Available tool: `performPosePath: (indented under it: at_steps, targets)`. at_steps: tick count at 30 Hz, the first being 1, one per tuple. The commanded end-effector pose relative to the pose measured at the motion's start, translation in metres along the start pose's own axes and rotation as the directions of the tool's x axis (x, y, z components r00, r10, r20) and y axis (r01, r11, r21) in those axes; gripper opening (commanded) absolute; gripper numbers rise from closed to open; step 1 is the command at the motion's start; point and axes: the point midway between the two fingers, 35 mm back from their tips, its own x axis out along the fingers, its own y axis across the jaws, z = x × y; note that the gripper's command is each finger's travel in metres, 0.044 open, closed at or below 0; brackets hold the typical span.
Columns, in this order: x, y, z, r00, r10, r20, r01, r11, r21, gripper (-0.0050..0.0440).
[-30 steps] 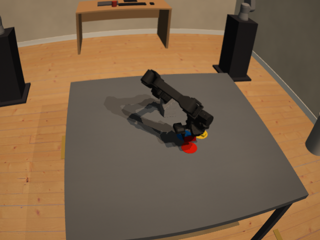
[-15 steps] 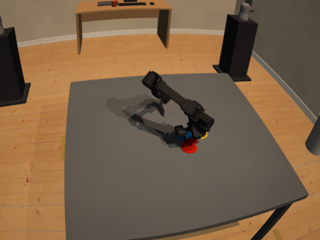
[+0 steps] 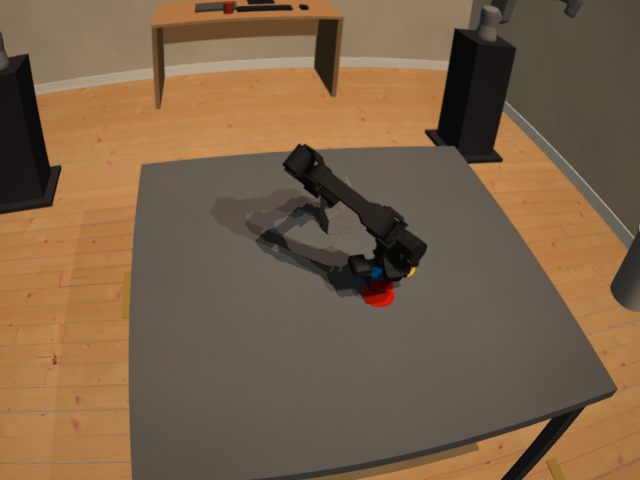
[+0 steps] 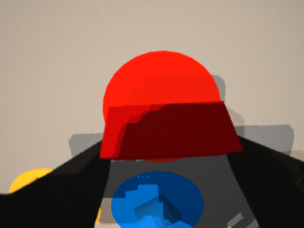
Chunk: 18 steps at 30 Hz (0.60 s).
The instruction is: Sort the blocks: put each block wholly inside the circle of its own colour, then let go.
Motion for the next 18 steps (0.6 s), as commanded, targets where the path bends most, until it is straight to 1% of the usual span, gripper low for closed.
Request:
performPosePath:
  at_steps: [1, 18]
  targets:
    - [-0.001, -0.001, 0.001, 1.0, 0.002, 0.007, -0.002, 1.0, -0.003, 0.027]
    - [0.024, 0.0, 0.001, 1.0, 0.0, 0.004, 0.0, 1.0, -0.005, 0.027]
